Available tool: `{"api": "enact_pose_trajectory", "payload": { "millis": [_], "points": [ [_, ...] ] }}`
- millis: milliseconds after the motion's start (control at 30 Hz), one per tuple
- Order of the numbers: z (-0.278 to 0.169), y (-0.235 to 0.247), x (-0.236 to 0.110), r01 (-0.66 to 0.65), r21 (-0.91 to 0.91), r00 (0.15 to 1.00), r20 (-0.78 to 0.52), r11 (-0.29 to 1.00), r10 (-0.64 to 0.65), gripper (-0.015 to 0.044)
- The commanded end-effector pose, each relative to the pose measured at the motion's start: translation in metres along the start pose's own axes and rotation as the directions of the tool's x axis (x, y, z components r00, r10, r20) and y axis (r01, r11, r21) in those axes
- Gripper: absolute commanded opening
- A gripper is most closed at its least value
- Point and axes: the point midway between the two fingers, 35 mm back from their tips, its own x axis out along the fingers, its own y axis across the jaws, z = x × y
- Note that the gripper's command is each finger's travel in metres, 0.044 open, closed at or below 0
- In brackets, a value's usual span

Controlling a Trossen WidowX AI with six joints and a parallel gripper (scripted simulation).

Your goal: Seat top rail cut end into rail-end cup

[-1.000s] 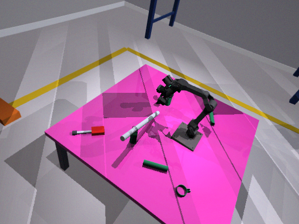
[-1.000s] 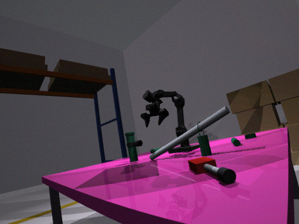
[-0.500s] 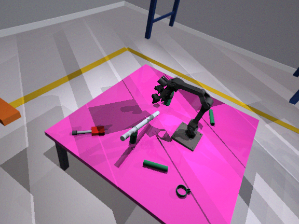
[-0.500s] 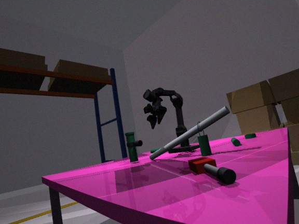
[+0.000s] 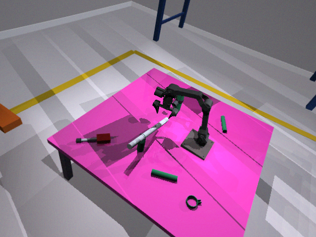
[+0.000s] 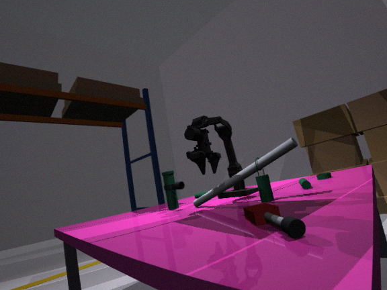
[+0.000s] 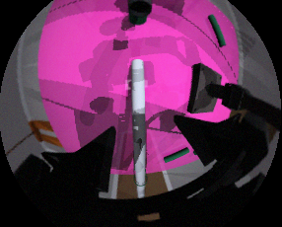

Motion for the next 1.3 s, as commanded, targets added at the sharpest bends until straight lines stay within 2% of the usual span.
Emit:
{"api": "enact_pose_trajectory", "payload": {
  "millis": [0, 167, 367, 600, 1267],
  "points": [
    [-0.003, 0.001, 0.003, 0.033, 0.131, 0.999, 0.011, 0.991, -0.034, 0.0440],
    [-0.003, 0.001, 0.005, 0.033, 0.131, 0.999, 0.011, 0.991, -0.034, 0.0440],
    [-0.002, 0.000, 0.037, 0.033, 0.131, 0.999, 0.011, 0.991, -0.034, 0.0440],
    [-0.002, 0.000, 0.051, 0.033, 0.131, 0.999, 0.011, 0.991, -0.034, 0.0440],
    [-0.002, 0.000, 0.078, 0.033, 0.130, 0.999, 0.010, 0.991, -0.034, 0.0440]
  ]
}}
